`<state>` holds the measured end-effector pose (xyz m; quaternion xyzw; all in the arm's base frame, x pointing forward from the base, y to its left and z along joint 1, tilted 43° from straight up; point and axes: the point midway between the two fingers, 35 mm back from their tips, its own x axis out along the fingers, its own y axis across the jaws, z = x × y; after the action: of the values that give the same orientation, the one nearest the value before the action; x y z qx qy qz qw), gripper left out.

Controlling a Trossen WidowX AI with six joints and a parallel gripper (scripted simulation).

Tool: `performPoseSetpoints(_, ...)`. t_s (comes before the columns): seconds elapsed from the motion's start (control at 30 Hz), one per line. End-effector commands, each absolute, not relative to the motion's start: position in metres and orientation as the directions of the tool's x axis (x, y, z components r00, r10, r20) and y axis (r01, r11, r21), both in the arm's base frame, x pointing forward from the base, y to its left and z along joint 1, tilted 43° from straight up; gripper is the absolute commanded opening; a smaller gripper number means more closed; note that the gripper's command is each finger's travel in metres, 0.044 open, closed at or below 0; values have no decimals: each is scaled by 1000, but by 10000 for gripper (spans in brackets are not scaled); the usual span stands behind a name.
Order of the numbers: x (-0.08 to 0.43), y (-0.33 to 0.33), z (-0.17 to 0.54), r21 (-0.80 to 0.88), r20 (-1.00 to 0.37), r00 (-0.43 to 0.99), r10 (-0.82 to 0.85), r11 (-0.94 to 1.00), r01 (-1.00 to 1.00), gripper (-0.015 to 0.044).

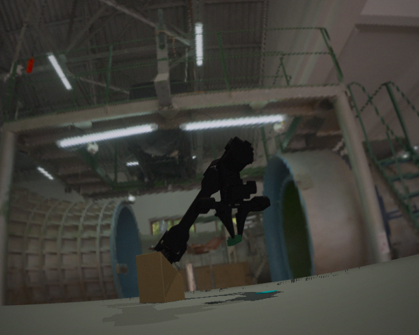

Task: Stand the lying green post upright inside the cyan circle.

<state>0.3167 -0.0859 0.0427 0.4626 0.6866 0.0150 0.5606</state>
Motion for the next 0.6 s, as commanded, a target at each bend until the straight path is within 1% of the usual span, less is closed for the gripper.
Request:
performPoseSetpoints(0.0, 322, -74, 54, 567, -752, 58, 657, 599, 565, 23)
performPoseSetpoints(0.57, 331, -33, 90, 640, -736, 54, 675, 668, 379, 23)
